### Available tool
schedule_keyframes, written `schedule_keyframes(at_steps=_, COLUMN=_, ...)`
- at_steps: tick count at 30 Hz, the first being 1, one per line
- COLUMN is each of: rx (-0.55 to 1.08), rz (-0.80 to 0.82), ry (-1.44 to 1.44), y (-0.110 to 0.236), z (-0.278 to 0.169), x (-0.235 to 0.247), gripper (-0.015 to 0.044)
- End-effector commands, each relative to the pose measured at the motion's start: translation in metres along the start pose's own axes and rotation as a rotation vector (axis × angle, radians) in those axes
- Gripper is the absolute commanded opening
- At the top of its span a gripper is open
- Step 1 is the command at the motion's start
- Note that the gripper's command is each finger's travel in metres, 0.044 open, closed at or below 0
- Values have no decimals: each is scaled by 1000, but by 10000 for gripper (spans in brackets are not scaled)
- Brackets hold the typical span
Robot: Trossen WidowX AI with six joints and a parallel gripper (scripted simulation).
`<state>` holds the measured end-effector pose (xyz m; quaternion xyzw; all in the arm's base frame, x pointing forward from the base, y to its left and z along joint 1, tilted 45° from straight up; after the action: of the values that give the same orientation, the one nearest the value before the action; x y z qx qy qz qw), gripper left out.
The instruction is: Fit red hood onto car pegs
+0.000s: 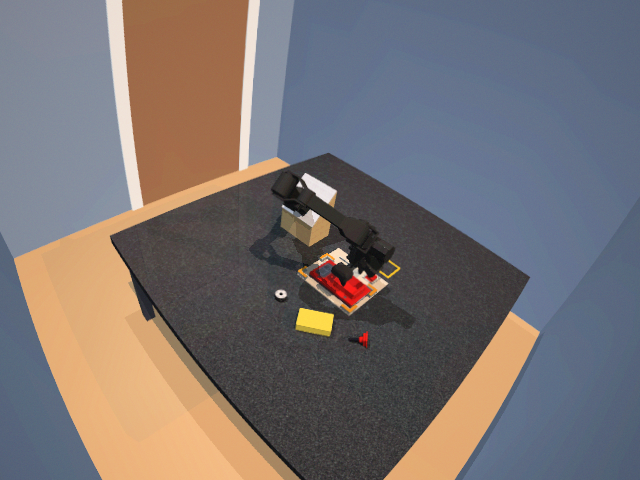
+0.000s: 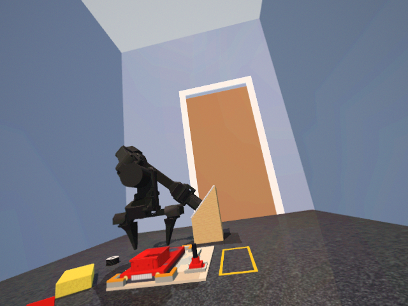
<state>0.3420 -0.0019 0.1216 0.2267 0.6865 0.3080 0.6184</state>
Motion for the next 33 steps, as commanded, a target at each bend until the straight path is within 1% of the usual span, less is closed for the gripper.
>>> schedule_keyframes(at_steps=1, rx=-5, rz=1, ry=-10, y=38, z=4, x=-1, gripper=440)
schedule_keyframes(at_steps=3, rx=-1, rz=0, ry=-9, y=47, z=4, x=-1, gripper=440)
schedule_keyframes(at_steps=33, rx=-1, rz=0, ry=-9, y=47, z=4, x=-1, gripper=440)
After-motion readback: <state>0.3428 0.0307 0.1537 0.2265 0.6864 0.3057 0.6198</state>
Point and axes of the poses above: the point midway between the two fingers, 35 mm back from their tips, its own y axis back along the fingers, its own x axis across the jaws, z = x × y, the point moved 10 cm from there along y, back along the fingers, and after that the axes turned 7 degrees about y, right-handed, at the moved point
